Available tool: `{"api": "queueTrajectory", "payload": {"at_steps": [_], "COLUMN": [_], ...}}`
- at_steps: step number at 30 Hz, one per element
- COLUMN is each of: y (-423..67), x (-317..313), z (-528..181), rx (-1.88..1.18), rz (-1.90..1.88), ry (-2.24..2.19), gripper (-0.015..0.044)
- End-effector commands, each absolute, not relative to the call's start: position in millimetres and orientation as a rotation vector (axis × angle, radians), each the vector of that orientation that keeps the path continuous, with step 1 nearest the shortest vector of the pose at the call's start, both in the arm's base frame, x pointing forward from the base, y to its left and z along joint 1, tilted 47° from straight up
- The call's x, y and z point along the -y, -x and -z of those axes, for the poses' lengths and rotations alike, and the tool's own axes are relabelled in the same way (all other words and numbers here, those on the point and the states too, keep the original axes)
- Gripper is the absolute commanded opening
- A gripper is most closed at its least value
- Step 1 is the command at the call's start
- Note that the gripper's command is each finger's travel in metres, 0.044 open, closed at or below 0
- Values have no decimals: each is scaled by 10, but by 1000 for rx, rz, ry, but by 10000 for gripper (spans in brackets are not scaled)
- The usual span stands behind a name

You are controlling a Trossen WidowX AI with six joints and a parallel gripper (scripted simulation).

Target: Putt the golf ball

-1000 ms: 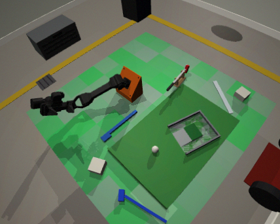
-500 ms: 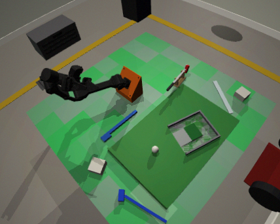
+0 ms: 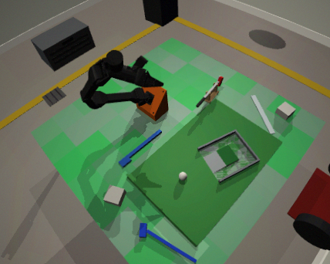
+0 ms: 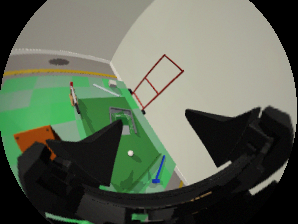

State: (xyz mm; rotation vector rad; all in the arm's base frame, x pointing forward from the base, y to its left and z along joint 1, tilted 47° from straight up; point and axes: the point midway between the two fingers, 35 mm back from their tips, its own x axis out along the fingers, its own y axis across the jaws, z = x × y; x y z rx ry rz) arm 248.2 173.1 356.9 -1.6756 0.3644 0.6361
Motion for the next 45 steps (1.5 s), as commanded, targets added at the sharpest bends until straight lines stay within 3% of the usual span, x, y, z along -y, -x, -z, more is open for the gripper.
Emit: {"api": "queueTrajectory", "payload": {"at_steps": [1,15,28,45], "y": [-2752,-3082,-2498,-2391], "x": [-2014,-2235,-1556,-1309], "z": [-2980,-862,987,1372], "rx": [-504,-995,-1532,-1600], "rz": [-709,-886,-972,-975], "ry": [1691,1699,1633,1621], "gripper": [440,440,440,440]}}
